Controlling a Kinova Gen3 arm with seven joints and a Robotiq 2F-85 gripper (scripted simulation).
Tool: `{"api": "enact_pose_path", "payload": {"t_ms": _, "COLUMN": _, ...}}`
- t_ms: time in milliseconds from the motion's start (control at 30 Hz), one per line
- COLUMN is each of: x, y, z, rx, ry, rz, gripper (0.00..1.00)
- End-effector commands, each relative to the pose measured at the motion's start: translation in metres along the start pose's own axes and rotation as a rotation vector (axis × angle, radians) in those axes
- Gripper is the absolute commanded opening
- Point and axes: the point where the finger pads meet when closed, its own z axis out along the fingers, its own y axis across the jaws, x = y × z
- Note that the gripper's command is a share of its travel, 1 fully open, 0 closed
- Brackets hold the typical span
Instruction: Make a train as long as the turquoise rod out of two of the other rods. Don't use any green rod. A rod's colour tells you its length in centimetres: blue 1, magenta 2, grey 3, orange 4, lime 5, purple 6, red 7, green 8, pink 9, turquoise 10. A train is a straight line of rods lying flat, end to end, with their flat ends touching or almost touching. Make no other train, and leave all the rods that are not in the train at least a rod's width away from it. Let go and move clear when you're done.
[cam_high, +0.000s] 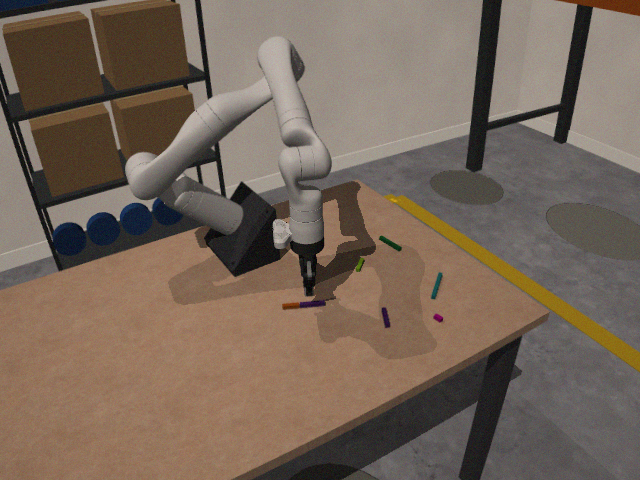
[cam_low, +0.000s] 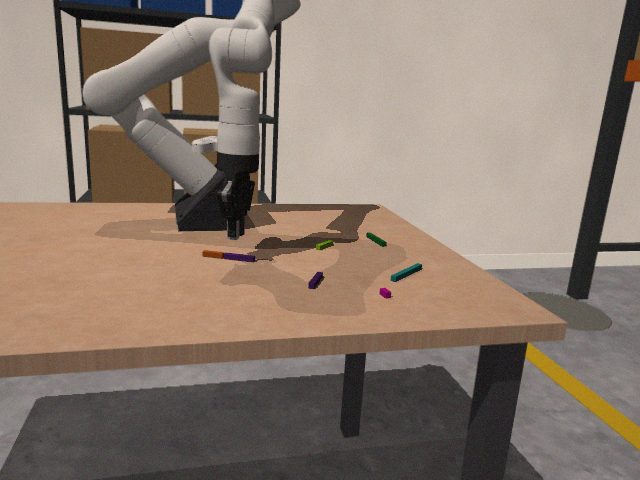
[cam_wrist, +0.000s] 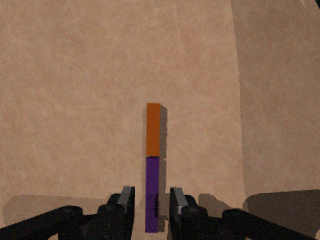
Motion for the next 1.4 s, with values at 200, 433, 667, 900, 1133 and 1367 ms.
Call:
{"api": "enact_pose_path", "payload": {"t_ms": 200, "x": -0.006, "y": 0.000, "z": -0.038, "rx": 0.006, "ry": -0.021, "rz": -0.008, "gripper": 0.24}}
{"api": "enact_pose_path", "payload": {"t_ms": 433, "x": -0.006, "y": 0.000, "z": -0.048, "rx": 0.006, "ry": -0.021, "rz": -0.008, "gripper": 0.24}}
{"api": "enact_pose_path", "payload": {"t_ms": 667, "x": -0.006, "y": 0.000, "z": -0.048, "rx": 0.006, "ry": -0.021, "rz": -0.008, "gripper": 1.00}}
{"api": "enact_pose_path", "payload": {"t_ms": 900, "x": -0.006, "y": 0.000, "z": -0.048, "rx": 0.006, "ry": -0.021, "rz": -0.008, "gripper": 1.00}}
{"api": "enact_pose_path", "payload": {"t_ms": 1133, "x": -0.006, "y": 0.000, "z": -0.048, "rx": 0.006, "ry": -0.021, "rz": -0.008, "gripper": 1.00}}
{"api": "enact_pose_path", "payload": {"t_ms": 1367, "x": -0.006, "y": 0.001, "z": -0.052, "rx": 0.006, "ry": -0.021, "rz": -0.008, "gripper": 1.00}}
